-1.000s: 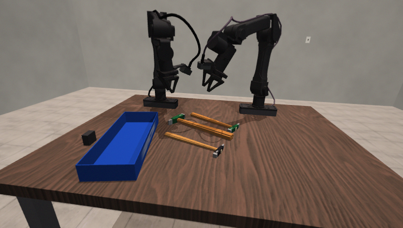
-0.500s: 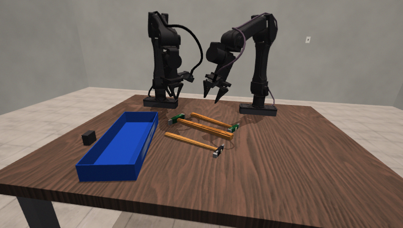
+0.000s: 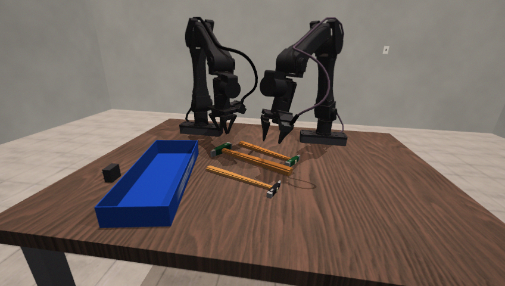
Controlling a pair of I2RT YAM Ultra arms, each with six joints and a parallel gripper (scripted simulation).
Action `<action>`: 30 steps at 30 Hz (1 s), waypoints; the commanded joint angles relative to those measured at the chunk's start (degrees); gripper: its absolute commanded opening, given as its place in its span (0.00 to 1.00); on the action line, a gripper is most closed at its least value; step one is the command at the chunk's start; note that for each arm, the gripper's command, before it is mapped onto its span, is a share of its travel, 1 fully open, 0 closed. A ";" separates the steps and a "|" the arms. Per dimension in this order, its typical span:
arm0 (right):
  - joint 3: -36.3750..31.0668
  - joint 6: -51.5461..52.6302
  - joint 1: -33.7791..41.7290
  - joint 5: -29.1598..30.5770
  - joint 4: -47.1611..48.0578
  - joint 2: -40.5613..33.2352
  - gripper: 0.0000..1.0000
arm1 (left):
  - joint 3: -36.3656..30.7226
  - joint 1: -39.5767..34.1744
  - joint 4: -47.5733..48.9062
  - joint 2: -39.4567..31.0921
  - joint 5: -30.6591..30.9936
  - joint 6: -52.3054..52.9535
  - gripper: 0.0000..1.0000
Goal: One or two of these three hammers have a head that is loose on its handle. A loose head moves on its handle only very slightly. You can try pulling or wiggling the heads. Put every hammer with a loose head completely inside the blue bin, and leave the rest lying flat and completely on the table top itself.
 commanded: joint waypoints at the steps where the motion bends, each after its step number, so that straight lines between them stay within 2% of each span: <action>1: -2.16 -0.93 1.50 1.12 4.64 -1.57 0.47 | 2.66 1.00 -1.00 1.70 -2.22 -10.33 0.57; 14: -9.46 -1.42 7.68 3.05 11.94 -0.34 0.47 | 4.66 5.50 -1.28 9.88 -7.36 -38.07 0.57; 20: -9.71 -1.40 7.78 2.63 11.24 -0.29 0.47 | 5.77 6.30 -1.94 12.02 -8.25 -42.18 0.57; 30: -10.51 -0.92 7.96 2.35 13.33 0.81 0.47 | 6.32 6.61 0.00 13.65 -7.77 -41.33 0.57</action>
